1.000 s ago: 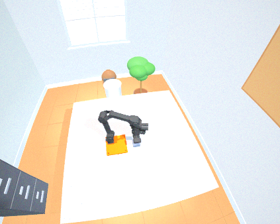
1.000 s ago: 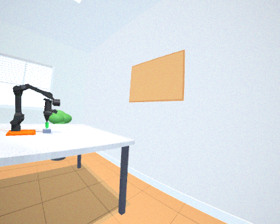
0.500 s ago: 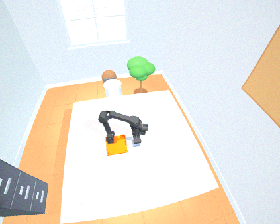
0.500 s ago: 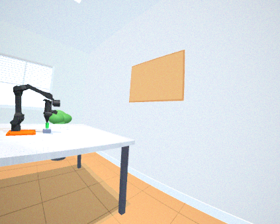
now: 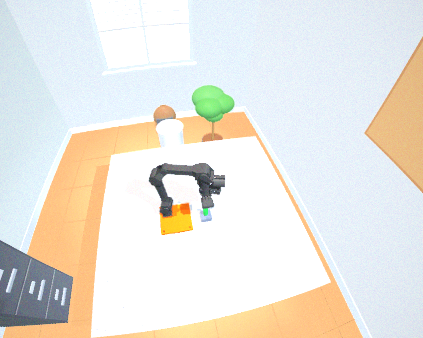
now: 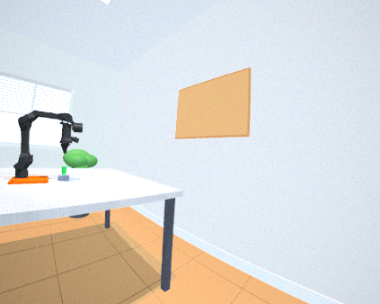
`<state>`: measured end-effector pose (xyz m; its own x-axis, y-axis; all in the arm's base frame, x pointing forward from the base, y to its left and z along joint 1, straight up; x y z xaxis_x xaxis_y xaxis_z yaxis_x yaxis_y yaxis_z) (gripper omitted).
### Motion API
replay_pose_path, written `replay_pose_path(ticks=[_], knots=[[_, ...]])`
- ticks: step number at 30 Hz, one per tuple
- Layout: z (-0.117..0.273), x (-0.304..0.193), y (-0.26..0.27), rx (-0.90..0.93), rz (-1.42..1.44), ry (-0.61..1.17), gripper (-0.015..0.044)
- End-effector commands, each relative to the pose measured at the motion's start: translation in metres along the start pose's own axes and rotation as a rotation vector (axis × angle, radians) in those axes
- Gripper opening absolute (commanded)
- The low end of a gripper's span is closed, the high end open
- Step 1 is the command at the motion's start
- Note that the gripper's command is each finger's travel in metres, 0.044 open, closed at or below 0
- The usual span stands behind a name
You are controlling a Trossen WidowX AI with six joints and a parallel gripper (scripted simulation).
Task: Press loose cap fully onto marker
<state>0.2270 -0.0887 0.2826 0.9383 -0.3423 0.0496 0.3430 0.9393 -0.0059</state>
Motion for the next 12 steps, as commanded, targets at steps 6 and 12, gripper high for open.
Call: replay_pose_path(ticks=[6,12], knots=[[0.0005,0.0007,0.0000,0.000,-0.001,0.007,0.0289],[0.0005,0.0007,0.0000,0.000,-0.001,0.007,0.0440]])
Point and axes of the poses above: the point midway between the two fingers, 35 mm back from their tips, its own z axis back along the fingers, its own y axis across the jaws, x = y × z, the point moved 7 cm from there along z, back along the fingers, and after that the axes turned 14 degrees about -z, right-handed, at the moved point
